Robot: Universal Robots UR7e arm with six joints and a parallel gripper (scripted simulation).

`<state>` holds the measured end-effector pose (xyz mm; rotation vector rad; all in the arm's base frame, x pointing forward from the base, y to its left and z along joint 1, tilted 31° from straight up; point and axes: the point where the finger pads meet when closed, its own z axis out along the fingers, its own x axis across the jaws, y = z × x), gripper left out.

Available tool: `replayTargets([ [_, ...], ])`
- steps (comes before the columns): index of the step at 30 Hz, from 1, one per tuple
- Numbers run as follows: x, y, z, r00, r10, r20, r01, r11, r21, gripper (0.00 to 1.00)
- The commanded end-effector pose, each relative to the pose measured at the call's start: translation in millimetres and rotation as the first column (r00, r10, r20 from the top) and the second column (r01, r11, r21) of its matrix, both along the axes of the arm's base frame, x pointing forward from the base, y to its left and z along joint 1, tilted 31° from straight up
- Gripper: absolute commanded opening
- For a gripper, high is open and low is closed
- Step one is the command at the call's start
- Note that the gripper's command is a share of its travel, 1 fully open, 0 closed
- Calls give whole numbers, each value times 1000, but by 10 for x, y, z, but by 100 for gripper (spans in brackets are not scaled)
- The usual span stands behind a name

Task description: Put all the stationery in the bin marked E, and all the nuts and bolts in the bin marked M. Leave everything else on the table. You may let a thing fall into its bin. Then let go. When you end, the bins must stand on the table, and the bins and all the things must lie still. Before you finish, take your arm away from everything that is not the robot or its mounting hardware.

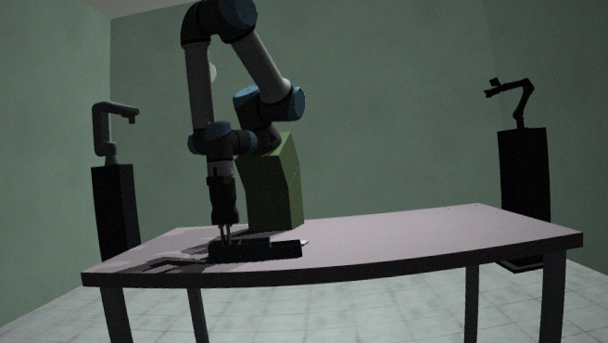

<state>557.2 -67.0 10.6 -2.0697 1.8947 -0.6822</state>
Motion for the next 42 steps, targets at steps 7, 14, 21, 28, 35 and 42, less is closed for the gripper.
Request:
replayTargets([
  [7,81,-20,-126,1000,0,2,0,1000,-1,31],
  [14,81,-20,-126,1000,0,2,0,1000,-1,31],
  [21,81,-20,-127,1000,0,1,0,1000,-1,31],
  [28,81,-20,-127,1000,0,1,0,1000,-1,31],
  [35,81,-20,-127,1000,0,1,0,1000,-1,31],
  [42,81,-20,-127,1000,0,1,0,1000,-1,31],
])
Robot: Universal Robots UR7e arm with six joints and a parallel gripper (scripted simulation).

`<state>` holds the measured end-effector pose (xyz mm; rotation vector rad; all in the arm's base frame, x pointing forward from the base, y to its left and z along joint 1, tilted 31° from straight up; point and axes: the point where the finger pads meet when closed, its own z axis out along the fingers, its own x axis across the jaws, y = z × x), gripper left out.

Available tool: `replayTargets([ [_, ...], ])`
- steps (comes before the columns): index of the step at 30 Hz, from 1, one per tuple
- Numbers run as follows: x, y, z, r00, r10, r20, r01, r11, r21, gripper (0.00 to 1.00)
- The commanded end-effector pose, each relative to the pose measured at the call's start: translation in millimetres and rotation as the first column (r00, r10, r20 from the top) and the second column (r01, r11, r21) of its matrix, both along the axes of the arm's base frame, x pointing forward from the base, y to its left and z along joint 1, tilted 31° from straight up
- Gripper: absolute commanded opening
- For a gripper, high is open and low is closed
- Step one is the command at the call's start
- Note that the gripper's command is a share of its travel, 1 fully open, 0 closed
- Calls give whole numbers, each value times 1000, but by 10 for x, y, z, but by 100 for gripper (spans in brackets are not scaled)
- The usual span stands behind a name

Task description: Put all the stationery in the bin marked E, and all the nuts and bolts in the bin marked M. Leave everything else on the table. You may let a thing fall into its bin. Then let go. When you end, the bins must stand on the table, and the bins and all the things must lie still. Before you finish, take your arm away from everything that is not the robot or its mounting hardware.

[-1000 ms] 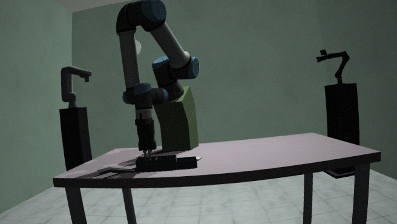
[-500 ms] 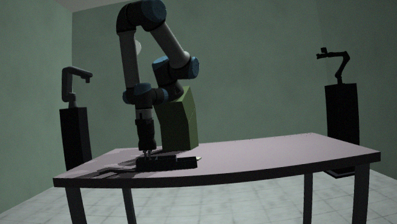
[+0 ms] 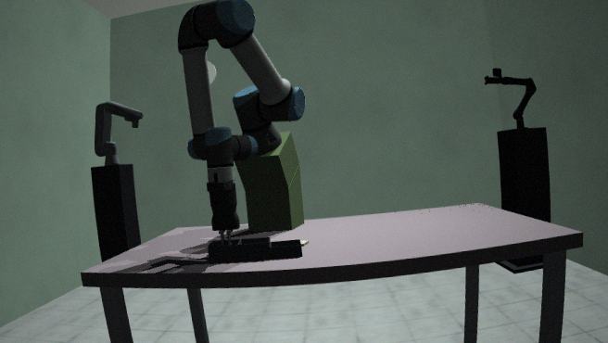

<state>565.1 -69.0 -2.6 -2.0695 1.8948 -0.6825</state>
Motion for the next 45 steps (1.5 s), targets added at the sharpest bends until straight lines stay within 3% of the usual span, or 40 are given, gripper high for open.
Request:
replayTargets([
  [1,2,0,6,1000,0,1,0,1000,0,31],
  [10,2,0,6,1000,0,1,0,1000,0,31],
  [34,-144,37,258,1000,0,1,0,1000,-1,31],
  [45,-294,74,515,1000,0,1,0,1000,-1,31],
])
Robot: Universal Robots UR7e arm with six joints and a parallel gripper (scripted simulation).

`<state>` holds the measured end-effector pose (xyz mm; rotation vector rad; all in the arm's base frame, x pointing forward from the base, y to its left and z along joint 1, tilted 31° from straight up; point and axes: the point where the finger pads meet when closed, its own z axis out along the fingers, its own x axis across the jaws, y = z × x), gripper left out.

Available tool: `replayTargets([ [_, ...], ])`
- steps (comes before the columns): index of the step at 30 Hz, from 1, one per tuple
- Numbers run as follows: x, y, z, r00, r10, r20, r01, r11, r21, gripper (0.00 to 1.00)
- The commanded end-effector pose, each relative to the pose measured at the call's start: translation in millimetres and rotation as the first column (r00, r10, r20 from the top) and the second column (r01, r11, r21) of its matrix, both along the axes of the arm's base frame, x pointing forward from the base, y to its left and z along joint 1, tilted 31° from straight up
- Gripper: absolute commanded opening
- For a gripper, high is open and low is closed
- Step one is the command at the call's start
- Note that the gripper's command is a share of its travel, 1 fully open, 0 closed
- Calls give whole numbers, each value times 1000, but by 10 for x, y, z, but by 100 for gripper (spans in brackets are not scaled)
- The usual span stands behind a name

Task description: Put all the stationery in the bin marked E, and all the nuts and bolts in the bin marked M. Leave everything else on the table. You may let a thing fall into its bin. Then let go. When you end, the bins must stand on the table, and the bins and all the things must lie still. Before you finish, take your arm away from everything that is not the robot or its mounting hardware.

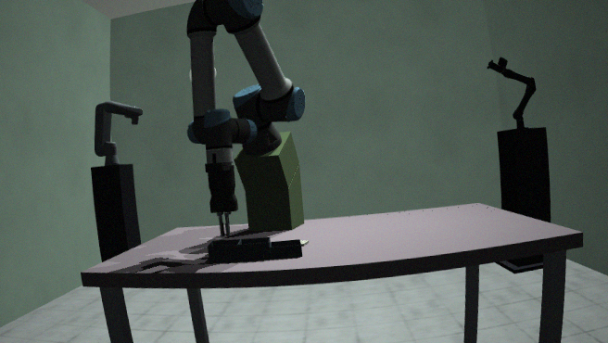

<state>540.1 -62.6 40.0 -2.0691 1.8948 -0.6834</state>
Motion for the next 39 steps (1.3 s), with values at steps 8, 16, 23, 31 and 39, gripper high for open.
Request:
replayTargets([
  [8,-58,206,53,1000,0,1,0,1000,0,31],
  [16,-79,500,-2,1000,0,1,0,1000,0,31],
  [23,-103,834,-65,1000,0,1,0,1000,0,31],
  [31,-76,828,-110,1000,0,1,0,1000,0,31],
  [39,30,801,-293,1000,0,1,0,1000,0,31],
])
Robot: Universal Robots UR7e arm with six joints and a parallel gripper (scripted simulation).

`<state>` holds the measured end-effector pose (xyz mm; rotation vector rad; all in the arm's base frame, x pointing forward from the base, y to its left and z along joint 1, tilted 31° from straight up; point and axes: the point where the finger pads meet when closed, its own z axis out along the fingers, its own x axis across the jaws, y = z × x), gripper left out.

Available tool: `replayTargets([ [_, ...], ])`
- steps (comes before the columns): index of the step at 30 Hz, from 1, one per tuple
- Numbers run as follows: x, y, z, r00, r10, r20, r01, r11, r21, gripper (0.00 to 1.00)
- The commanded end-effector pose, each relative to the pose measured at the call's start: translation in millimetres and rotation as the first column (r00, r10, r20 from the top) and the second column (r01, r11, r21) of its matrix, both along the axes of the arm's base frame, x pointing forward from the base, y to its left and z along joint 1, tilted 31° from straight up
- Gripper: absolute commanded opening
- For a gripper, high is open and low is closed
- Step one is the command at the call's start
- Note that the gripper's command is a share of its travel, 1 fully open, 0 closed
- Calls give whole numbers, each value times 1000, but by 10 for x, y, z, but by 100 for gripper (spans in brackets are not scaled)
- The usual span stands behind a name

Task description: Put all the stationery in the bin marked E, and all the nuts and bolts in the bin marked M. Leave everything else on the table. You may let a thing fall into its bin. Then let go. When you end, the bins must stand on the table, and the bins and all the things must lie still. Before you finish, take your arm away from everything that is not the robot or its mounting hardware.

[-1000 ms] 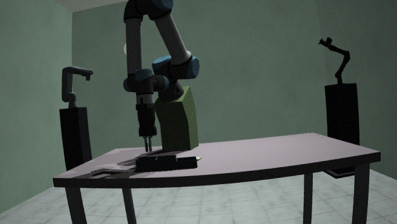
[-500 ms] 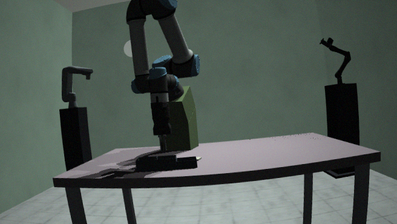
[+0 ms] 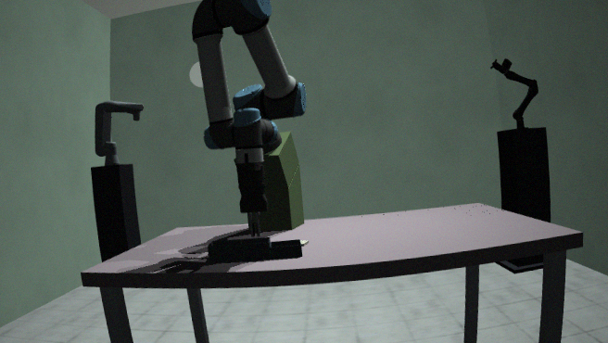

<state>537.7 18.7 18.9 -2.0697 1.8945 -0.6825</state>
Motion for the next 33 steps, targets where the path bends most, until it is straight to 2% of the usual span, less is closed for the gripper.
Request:
replayTargets([
  [1,67,-16,-105,1000,0,1,0,1000,0,31],
  [14,214,-52,-357,1000,0,1,0,1000,0,31],
  [33,217,-53,-364,1000,0,1,0,1000,0,31],
])
